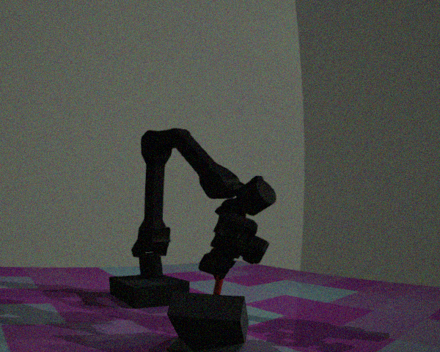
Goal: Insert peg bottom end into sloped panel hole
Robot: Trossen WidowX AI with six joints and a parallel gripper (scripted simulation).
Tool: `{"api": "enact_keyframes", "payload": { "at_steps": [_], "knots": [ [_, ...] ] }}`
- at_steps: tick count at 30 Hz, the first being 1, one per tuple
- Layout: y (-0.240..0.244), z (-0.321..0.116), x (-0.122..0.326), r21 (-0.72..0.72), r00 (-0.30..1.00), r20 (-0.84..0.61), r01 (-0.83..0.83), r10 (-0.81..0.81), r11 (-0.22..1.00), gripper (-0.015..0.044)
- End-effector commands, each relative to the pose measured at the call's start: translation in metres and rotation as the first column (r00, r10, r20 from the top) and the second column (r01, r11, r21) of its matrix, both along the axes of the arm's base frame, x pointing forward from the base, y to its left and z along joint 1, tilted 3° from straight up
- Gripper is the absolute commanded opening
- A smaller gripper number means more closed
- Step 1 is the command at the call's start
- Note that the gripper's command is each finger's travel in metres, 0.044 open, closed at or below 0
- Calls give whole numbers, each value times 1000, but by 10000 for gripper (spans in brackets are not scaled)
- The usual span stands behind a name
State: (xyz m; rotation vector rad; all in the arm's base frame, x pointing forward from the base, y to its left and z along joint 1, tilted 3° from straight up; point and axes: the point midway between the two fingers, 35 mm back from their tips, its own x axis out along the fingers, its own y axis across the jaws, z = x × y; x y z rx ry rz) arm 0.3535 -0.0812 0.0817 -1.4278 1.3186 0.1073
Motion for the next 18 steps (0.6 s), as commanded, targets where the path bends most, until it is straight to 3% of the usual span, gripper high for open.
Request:
{"api": "enact_keyframes", "payload": {
  "at_steps": [1,18],
  "knots": [
    [-1,-3,-1,-7,1000,-7,1,-1,1000,0],
    [-14,-16,7,-5,1000,-2,5,-5,1000,0]
  ]
}}
